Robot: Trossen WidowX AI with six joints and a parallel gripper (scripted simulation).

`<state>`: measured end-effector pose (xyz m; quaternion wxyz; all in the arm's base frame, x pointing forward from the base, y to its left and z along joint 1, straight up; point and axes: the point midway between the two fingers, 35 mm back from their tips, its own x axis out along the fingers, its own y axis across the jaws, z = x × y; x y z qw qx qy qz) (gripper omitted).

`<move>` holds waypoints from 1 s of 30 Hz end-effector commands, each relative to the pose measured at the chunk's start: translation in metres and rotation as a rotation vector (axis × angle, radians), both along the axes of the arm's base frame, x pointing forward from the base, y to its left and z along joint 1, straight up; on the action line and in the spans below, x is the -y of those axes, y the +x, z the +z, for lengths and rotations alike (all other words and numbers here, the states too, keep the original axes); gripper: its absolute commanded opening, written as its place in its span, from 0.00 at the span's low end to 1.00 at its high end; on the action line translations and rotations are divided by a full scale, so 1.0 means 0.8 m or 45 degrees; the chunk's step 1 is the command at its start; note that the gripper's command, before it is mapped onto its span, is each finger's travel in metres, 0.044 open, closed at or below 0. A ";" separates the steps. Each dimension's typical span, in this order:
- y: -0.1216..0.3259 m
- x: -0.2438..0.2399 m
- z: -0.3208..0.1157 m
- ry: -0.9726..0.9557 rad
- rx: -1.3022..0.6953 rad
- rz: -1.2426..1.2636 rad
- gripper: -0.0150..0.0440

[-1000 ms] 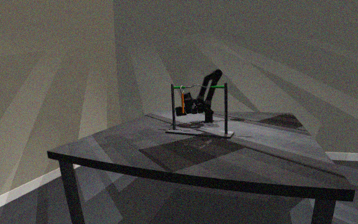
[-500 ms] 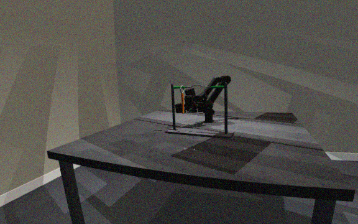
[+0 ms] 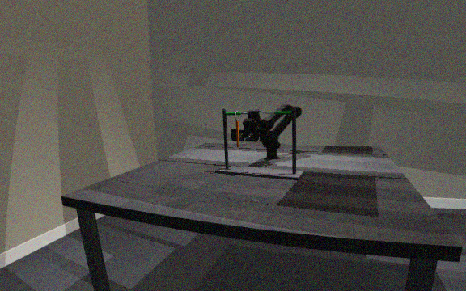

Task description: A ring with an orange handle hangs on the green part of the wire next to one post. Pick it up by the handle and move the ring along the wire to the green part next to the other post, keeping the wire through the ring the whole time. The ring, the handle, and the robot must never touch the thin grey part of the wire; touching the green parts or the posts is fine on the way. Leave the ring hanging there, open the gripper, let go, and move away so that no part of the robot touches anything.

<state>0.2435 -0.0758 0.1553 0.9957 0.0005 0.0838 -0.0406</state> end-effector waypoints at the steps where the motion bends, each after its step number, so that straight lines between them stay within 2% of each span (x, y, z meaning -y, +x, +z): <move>1: 0.003 0.001 0.005 -0.002 0.007 -0.013 0.53; 30: 0.053 0.009 0.003 -0.002 0.010 -0.012 0.53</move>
